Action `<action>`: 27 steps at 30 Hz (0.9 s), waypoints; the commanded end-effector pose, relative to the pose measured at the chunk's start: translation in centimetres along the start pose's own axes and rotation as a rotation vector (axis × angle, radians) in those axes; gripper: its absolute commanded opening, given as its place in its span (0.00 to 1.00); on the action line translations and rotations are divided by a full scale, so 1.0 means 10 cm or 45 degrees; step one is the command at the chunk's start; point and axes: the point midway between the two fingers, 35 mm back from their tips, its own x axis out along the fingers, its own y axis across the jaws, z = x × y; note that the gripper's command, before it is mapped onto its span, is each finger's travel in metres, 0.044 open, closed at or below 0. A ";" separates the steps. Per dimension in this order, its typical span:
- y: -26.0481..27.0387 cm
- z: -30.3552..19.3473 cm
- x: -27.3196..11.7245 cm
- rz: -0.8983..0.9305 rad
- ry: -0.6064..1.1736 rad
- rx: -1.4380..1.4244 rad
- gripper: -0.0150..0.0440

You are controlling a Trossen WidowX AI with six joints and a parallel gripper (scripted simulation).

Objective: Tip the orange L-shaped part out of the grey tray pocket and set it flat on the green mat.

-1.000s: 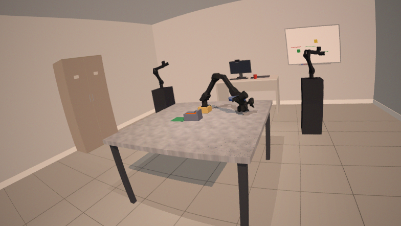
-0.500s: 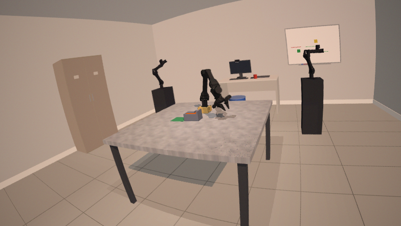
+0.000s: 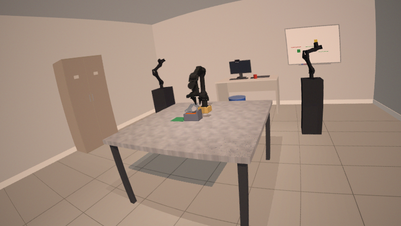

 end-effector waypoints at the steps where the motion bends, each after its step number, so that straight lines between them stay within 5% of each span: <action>1: -0.13 -0.09 -0.02 -0.043 0.034 -0.041 0.56; 6: -0.13 -0.09 0.04 -0.043 0.034 -0.041 0.56; 13: -0.15 -0.11 0.69 -0.043 0.034 -0.041 0.56; 27: -0.15 -0.11 0.82 -0.043 0.034 -0.041 0.56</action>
